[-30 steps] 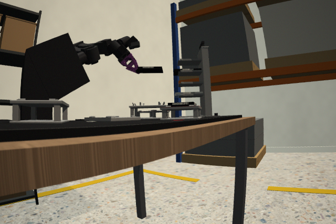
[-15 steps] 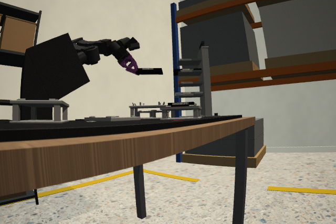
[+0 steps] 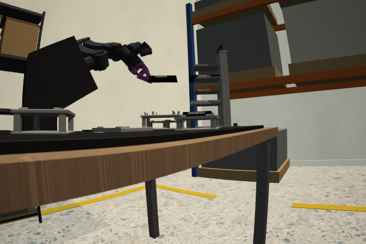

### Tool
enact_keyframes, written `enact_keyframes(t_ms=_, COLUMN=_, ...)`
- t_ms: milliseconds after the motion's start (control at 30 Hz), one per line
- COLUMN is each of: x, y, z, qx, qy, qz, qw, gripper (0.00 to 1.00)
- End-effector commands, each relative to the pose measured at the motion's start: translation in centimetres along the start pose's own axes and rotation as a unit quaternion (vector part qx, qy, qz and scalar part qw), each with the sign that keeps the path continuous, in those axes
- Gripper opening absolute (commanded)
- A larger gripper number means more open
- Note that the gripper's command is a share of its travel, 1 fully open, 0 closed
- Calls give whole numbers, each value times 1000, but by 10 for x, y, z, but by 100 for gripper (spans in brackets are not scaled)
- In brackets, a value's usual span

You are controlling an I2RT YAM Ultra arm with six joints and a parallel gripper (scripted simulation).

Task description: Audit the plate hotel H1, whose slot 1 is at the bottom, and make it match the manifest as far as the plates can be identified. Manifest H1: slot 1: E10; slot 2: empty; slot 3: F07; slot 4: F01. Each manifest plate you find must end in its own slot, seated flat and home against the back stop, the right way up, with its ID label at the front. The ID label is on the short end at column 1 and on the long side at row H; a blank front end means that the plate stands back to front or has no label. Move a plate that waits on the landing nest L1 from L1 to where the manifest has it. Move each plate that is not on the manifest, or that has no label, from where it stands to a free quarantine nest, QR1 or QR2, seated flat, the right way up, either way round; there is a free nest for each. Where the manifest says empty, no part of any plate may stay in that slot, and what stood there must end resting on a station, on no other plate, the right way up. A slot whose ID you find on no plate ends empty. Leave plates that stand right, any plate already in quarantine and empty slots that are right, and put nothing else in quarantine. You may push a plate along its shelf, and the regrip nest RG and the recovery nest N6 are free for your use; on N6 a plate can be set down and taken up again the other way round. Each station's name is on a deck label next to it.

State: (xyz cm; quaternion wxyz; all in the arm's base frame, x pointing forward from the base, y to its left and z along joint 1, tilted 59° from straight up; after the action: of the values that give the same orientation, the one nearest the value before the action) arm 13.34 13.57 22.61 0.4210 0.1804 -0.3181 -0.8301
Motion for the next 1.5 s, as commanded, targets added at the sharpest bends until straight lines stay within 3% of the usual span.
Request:
enact_keyframes(t_ms=0, x=0, y=6, z=1, qx=7, qy=-3, qz=-21, qw=1000, gripper=86)
enact_keyframes(t_ms=1467, x=-13, y=-6, z=0, qx=8, qy=-1, qz=-23, qw=1000, gripper=86)
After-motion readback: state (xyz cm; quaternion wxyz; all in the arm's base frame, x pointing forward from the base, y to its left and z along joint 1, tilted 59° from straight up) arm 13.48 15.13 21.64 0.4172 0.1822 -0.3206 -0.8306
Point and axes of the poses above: the point where the finger pads meet when closed, its own x axis back along the fingers, its own z axis across the jaws, y = z × x, the point moved 4 cm from there along x, back along the fingers, and after that the axes turned 8 degrees about -x, right-handed, at the moved point
